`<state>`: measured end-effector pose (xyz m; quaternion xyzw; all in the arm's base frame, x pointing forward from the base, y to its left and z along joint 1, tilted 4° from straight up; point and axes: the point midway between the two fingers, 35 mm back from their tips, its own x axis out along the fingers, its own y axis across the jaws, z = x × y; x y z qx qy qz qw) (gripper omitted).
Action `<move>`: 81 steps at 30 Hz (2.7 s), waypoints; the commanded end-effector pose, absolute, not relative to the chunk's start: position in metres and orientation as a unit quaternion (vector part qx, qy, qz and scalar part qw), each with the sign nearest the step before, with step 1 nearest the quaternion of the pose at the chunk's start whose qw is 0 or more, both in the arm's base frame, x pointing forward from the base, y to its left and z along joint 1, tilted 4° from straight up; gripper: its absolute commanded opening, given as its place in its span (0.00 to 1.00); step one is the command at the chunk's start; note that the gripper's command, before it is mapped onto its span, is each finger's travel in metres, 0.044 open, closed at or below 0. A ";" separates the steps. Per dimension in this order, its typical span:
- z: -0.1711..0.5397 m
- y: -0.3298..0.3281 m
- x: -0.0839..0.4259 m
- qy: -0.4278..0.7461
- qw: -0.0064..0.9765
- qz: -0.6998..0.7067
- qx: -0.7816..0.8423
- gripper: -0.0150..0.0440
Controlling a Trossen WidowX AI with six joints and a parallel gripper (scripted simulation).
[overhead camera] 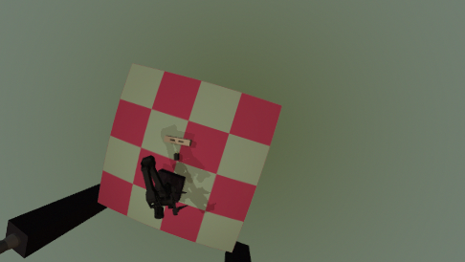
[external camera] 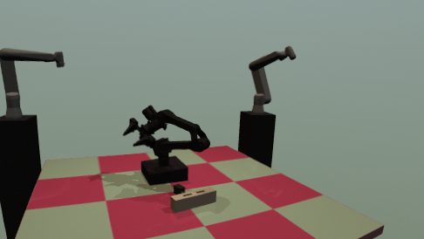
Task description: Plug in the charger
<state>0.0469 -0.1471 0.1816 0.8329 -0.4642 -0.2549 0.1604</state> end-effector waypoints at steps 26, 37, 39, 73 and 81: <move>0.177 -0.147 0.062 -0.346 0.216 -0.314 0.857 1.00; 0.173 -0.147 0.071 -0.275 0.256 -0.342 0.861 1.00; 0.172 -0.147 0.073 -0.262 0.264 -0.347 0.861 1.00; 0.156 -0.138 0.109 -0.013 0.405 -0.389 0.827 1.00; 0.151 -0.135 0.117 0.049 0.441 -0.390 0.806 1.00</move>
